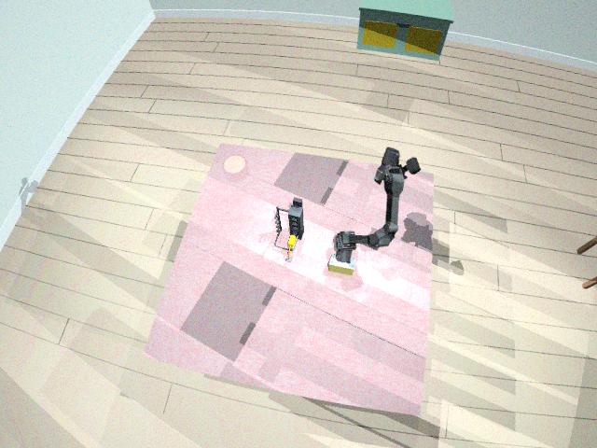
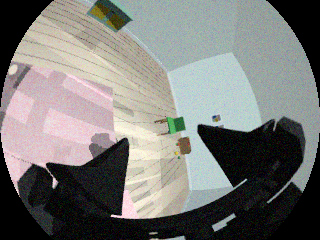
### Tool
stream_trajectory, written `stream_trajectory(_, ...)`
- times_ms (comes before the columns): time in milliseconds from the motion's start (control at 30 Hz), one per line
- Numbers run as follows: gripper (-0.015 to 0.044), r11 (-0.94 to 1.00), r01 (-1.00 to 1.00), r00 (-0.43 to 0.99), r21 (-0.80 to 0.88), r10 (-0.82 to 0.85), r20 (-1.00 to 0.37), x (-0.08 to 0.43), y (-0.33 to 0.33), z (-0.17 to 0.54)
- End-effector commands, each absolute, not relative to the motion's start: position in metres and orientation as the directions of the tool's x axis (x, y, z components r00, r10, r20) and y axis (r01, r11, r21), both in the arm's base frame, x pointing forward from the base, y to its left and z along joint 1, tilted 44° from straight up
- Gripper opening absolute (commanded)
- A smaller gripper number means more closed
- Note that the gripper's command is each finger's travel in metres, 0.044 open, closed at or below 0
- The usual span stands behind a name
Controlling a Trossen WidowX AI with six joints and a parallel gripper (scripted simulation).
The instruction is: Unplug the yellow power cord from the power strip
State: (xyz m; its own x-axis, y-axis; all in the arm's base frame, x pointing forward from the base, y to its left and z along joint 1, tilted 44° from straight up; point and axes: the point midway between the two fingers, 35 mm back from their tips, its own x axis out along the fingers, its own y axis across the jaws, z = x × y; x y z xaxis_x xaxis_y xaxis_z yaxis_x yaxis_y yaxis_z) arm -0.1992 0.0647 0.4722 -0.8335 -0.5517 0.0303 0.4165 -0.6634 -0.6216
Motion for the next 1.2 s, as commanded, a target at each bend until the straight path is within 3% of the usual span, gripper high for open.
stream_trajectory(0, 0.0374, -0.662, 0.418, -0.832, -0.622, -0.554, 0.03, -0.199, 0.064, 0.472)
stream_trajectory(267, 0.0164, -0.569, 0.52, -0.72, -0.637, -0.693, 0.031, -0.173, -0.002, 0.488)
stream_trajectory(733, 0.016, -0.247, 0.704, -0.355, -0.666, -0.934, -0.029, -0.06, -0.135, 0.494)
stream_trajectory(1167, 0.016, 0.165, 0.709, 0.074, -0.686, -0.984, -0.161, 0.096, -0.192, 0.458)
